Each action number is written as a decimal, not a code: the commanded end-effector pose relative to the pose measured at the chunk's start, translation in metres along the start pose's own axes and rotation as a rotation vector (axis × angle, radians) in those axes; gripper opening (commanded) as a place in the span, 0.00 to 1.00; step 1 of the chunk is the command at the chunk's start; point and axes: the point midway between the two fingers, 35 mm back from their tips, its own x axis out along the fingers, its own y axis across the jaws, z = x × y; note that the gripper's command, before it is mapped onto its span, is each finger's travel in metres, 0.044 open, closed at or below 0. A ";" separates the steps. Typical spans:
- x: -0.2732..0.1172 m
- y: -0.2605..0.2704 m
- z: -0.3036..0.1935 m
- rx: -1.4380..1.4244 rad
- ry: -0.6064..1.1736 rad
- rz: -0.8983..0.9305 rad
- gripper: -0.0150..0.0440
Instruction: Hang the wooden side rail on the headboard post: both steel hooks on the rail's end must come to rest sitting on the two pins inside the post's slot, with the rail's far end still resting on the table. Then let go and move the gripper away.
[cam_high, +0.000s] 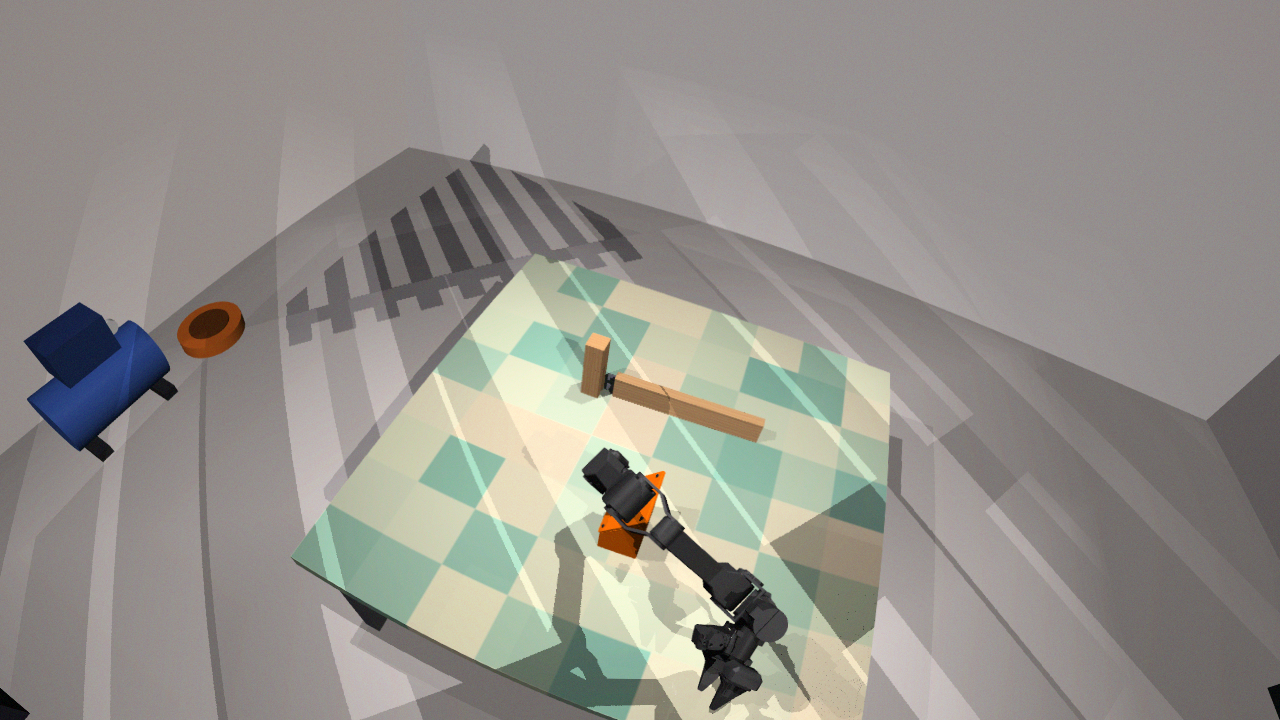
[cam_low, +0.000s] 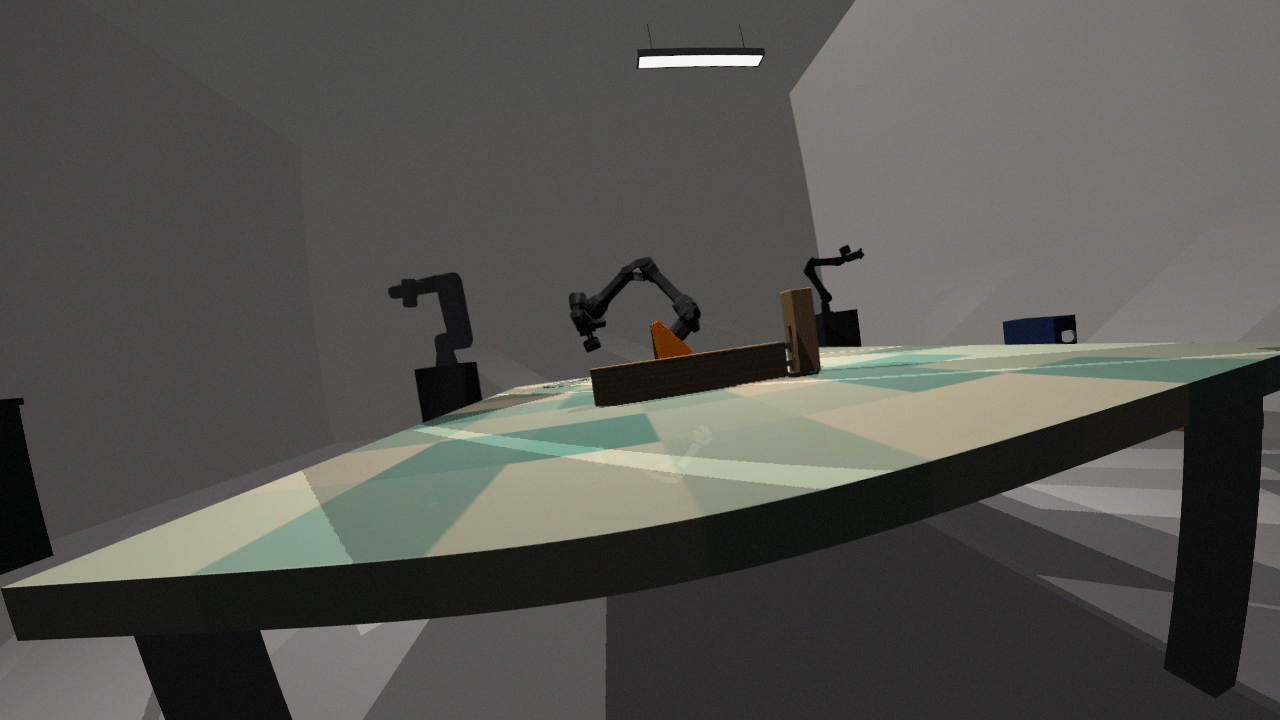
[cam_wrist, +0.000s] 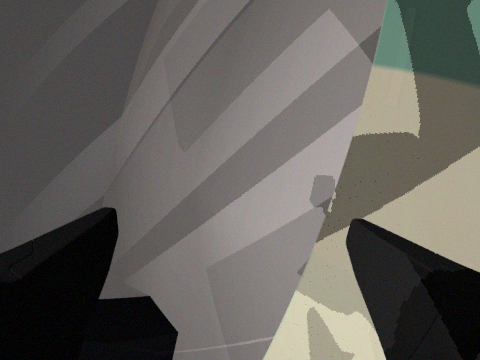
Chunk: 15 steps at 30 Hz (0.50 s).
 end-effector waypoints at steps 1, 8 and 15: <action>-0.001 0.001 0.000 0.000 0.000 0.000 0.98; -0.022 0.041 0.004 0.002 0.008 -0.005 1.00; -0.056 0.086 0.028 0.002 0.004 -0.002 1.00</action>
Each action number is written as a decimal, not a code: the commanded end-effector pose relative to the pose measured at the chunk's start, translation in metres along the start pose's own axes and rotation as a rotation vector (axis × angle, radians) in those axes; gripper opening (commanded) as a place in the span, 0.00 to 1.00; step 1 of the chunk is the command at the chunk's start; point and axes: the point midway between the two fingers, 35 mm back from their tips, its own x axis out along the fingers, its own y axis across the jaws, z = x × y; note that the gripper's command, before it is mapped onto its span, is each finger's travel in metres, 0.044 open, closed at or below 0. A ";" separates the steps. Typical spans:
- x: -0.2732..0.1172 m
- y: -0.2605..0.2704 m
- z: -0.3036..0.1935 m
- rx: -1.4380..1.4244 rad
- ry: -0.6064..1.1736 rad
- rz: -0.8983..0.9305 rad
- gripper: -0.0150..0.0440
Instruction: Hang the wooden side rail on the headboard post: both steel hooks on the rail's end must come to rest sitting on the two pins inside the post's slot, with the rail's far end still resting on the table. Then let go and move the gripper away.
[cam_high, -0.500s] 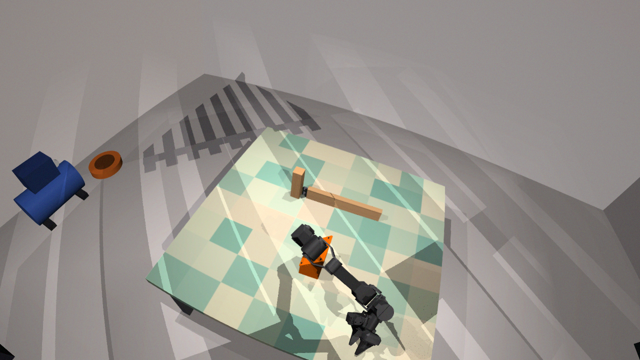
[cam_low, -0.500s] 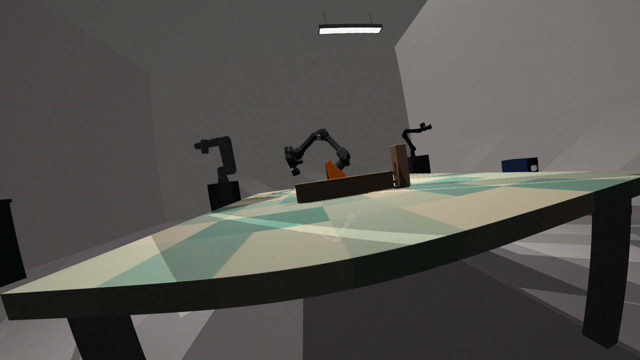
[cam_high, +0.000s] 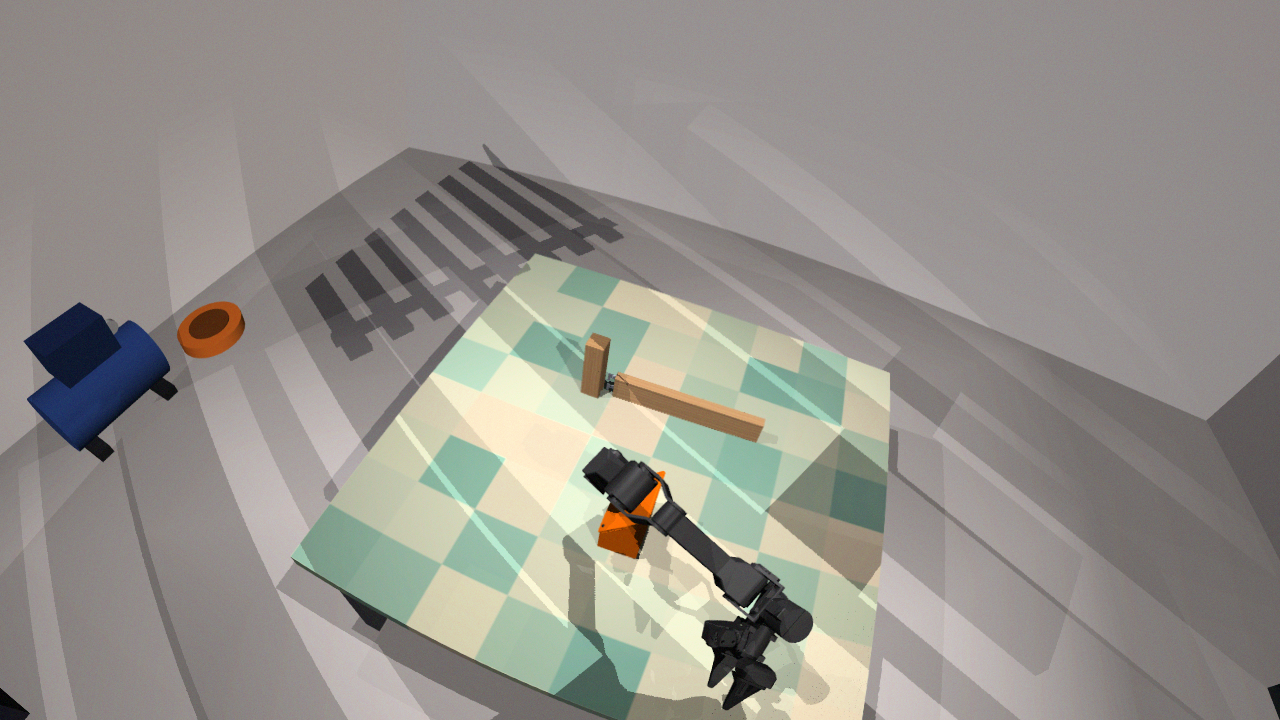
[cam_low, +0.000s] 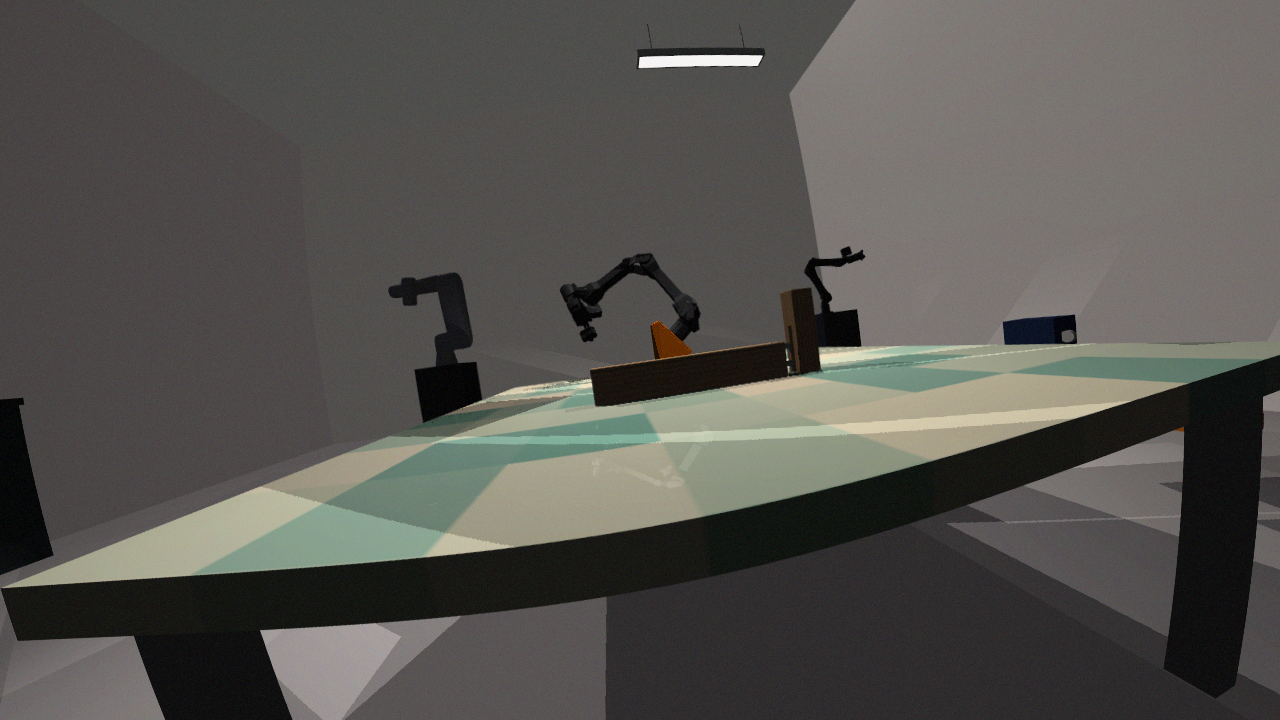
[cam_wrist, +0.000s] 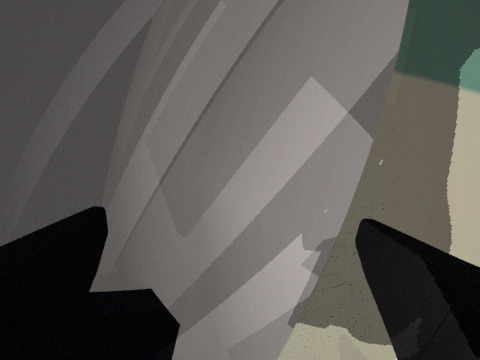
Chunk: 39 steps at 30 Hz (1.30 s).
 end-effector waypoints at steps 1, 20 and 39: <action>-0.037 0.051 0.029 0.019 -0.014 0.009 1.00; -0.072 0.054 0.016 -0.185 0.115 0.064 1.00; -0.253 0.042 -0.001 -1.046 0.495 0.546 1.00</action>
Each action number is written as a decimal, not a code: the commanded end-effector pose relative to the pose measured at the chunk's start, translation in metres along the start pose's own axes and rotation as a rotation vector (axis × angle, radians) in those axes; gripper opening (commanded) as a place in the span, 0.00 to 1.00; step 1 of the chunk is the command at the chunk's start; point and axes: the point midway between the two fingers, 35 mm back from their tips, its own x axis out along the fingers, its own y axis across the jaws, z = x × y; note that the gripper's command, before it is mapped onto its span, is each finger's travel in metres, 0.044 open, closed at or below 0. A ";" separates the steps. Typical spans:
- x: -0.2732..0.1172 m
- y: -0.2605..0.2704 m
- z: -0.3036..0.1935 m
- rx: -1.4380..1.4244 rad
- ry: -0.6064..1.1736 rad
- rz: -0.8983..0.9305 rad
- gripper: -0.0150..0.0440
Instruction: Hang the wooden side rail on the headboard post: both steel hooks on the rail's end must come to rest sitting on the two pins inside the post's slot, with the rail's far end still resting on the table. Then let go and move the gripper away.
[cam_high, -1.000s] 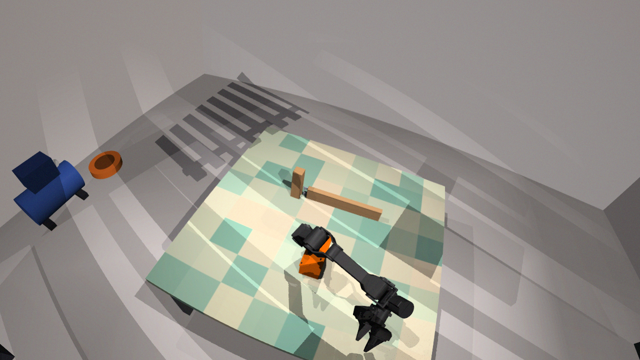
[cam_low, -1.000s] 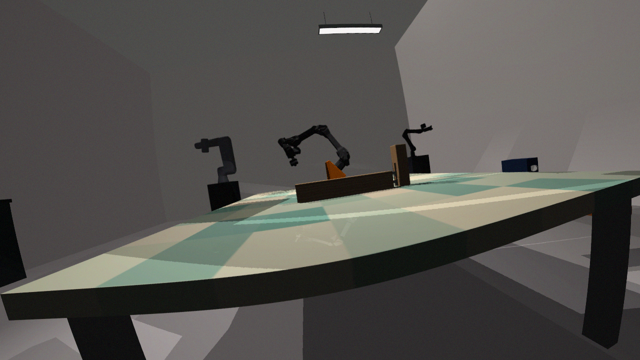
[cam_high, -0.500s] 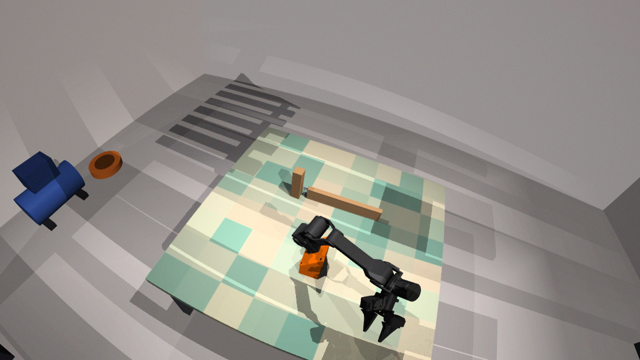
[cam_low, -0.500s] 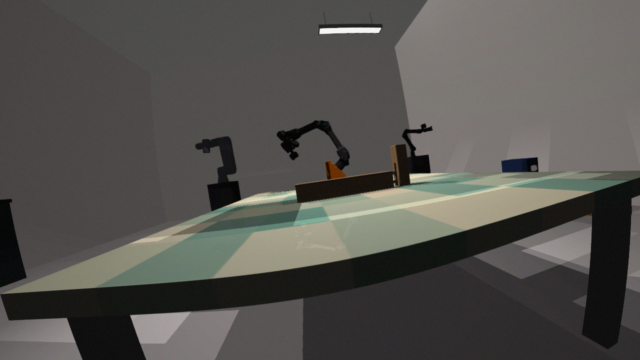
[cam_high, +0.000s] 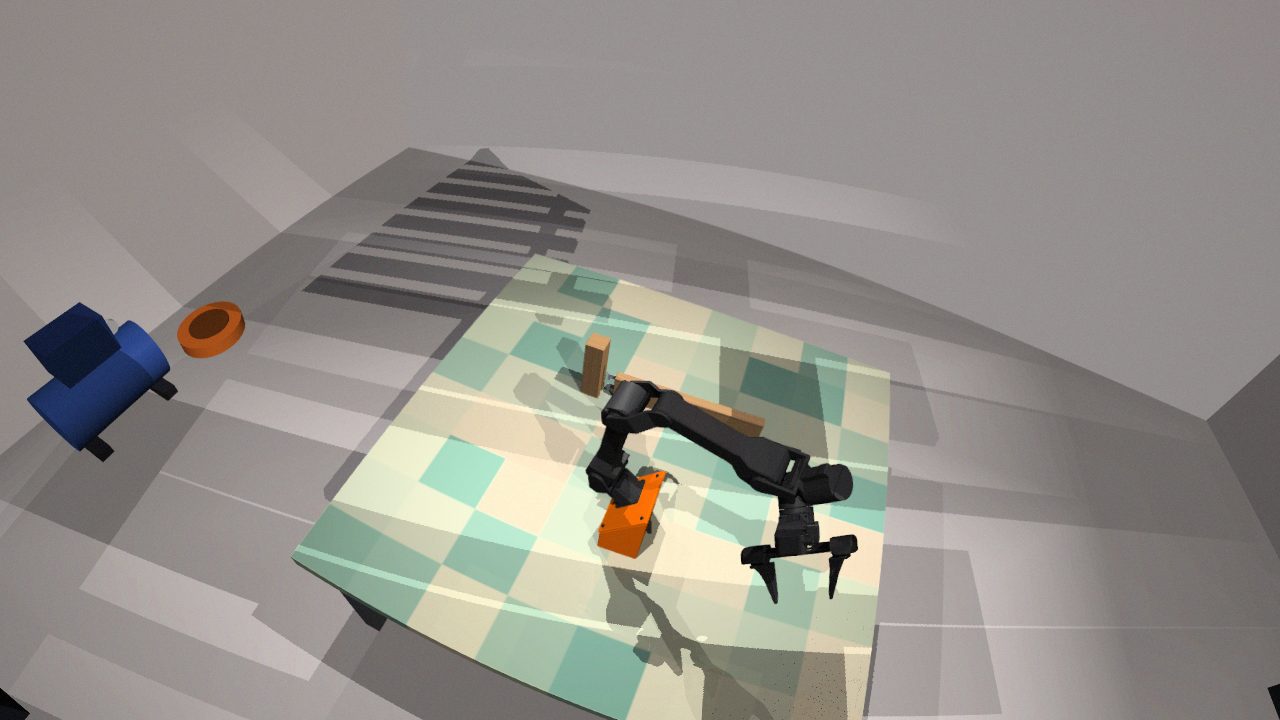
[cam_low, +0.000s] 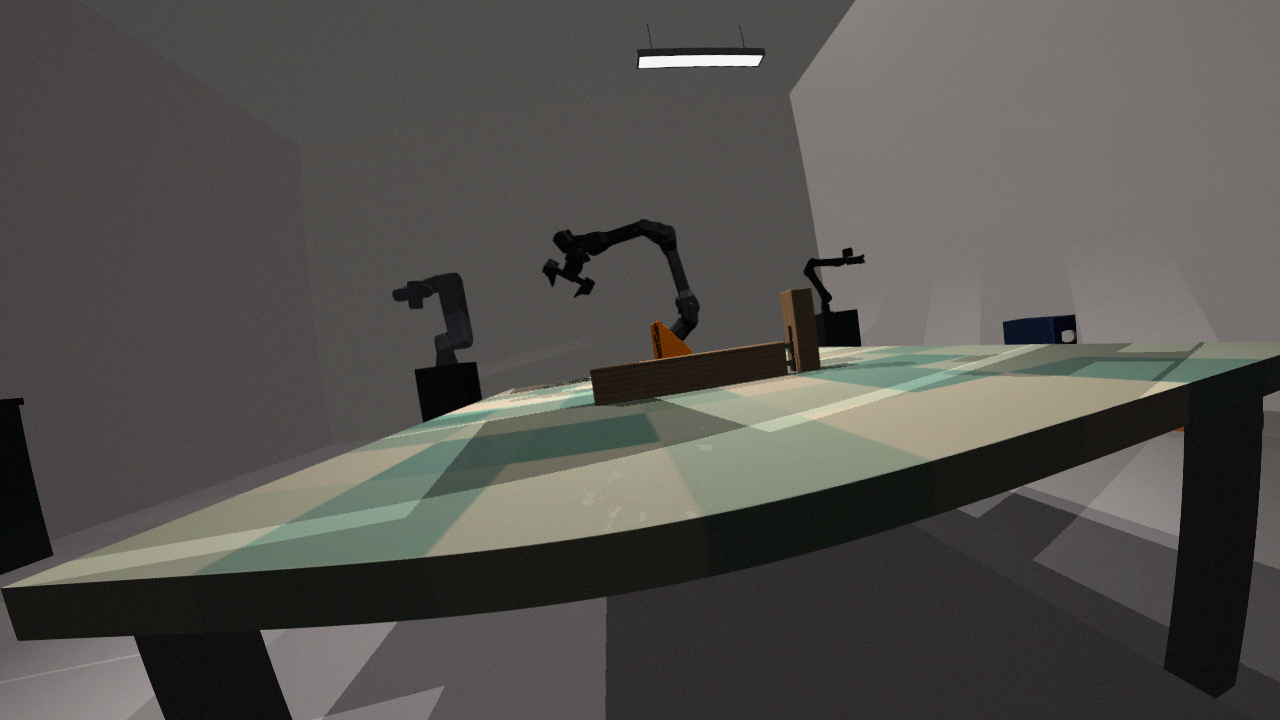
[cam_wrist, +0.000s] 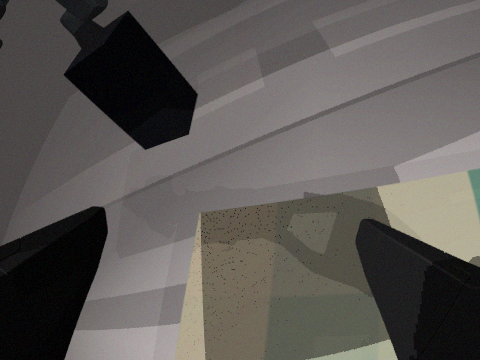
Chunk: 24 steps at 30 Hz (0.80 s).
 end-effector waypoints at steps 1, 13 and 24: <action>-0.039 0.017 -0.018 -0.240 0.056 0.133 1.00; -0.147 0.042 -0.069 -0.881 0.071 0.520 1.00; -0.250 0.033 -0.121 -1.461 -0.078 0.914 1.00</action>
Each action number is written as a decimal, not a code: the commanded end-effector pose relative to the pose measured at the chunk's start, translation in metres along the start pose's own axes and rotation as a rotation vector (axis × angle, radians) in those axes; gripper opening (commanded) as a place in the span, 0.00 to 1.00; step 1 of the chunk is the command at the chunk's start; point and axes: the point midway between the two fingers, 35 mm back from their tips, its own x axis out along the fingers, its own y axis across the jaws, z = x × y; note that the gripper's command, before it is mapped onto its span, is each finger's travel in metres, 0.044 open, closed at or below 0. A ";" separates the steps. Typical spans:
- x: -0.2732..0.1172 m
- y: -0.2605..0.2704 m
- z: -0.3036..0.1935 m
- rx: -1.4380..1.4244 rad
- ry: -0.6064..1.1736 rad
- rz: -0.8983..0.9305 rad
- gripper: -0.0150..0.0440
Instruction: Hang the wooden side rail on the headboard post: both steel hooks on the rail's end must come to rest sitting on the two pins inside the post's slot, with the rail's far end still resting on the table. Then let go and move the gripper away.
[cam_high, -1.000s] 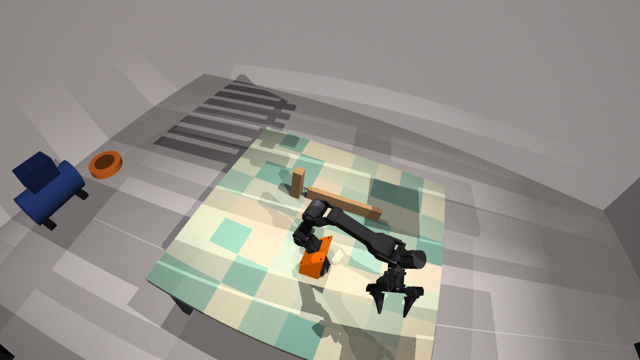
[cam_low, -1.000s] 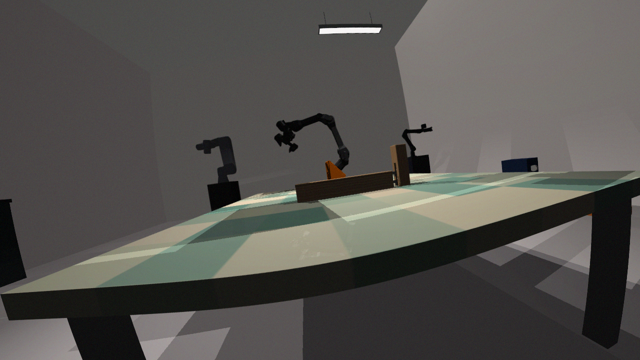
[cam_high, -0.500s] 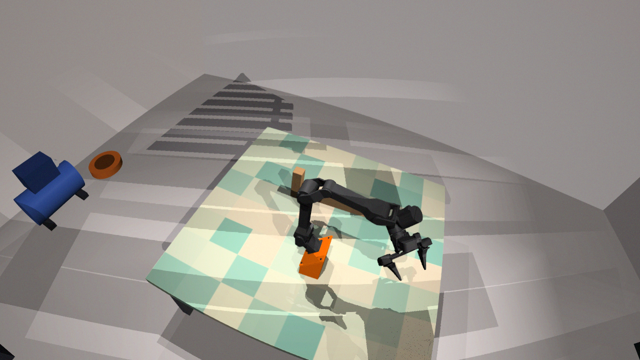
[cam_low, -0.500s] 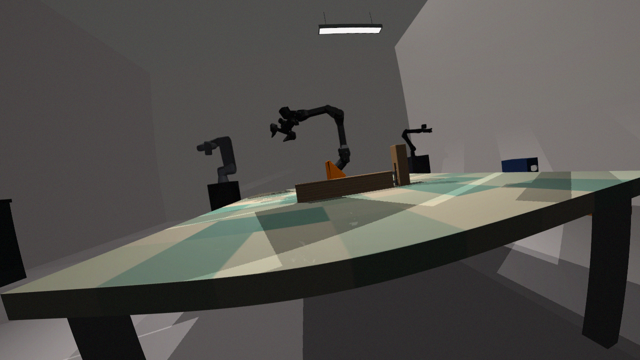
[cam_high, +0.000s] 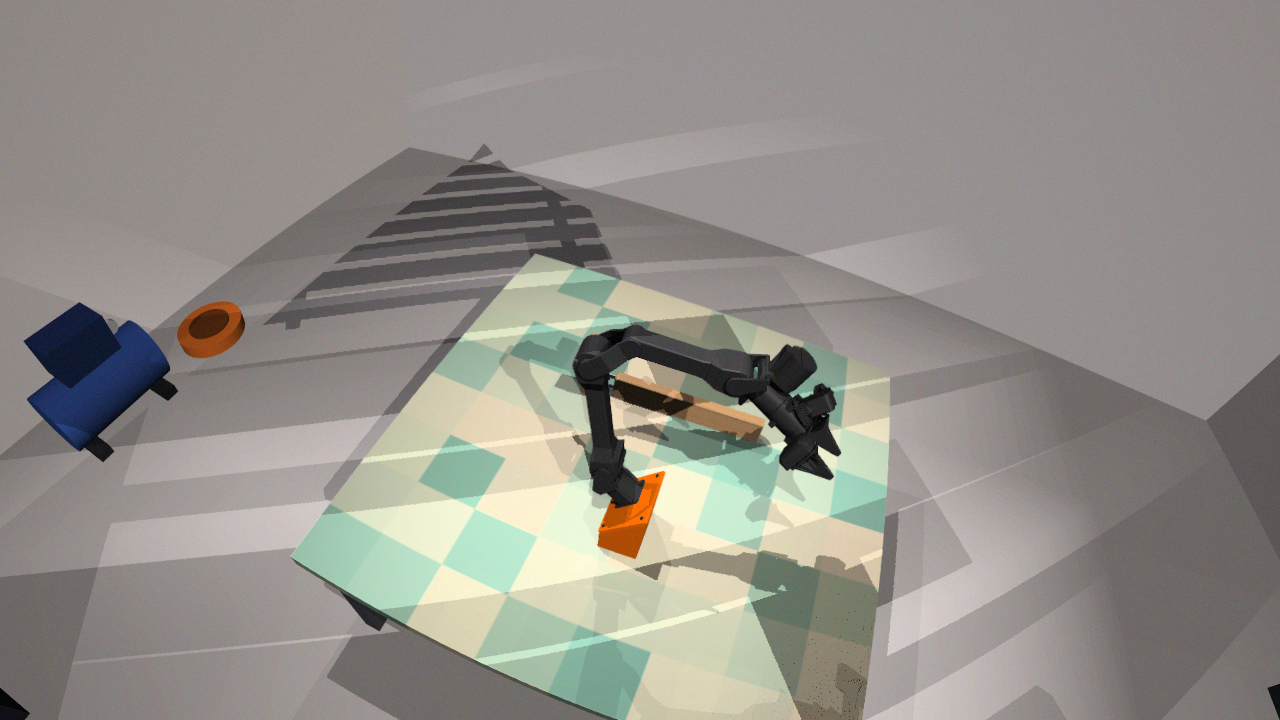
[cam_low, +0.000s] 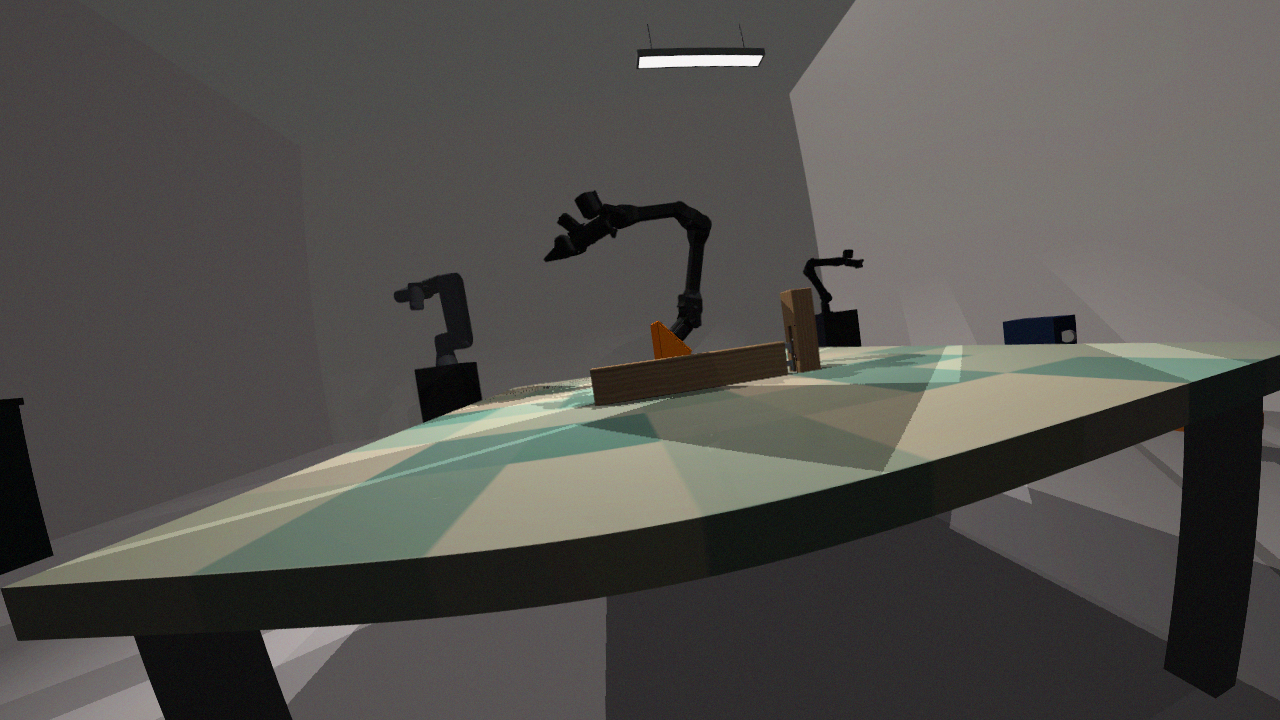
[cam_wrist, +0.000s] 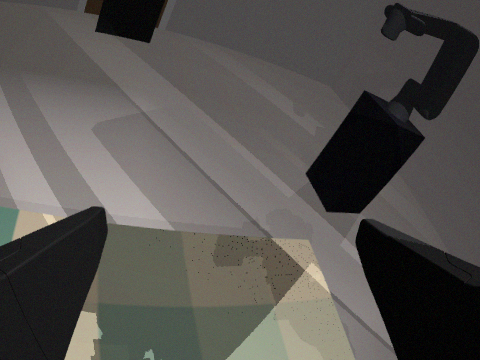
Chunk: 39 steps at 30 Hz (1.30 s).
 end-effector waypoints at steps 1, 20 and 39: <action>-0.028 0.042 0.000 -0.279 -0.068 0.128 1.00; -0.161 0.186 -0.046 -1.385 -0.579 0.503 1.00; -0.297 0.259 -0.166 -2.298 -1.521 0.618 1.00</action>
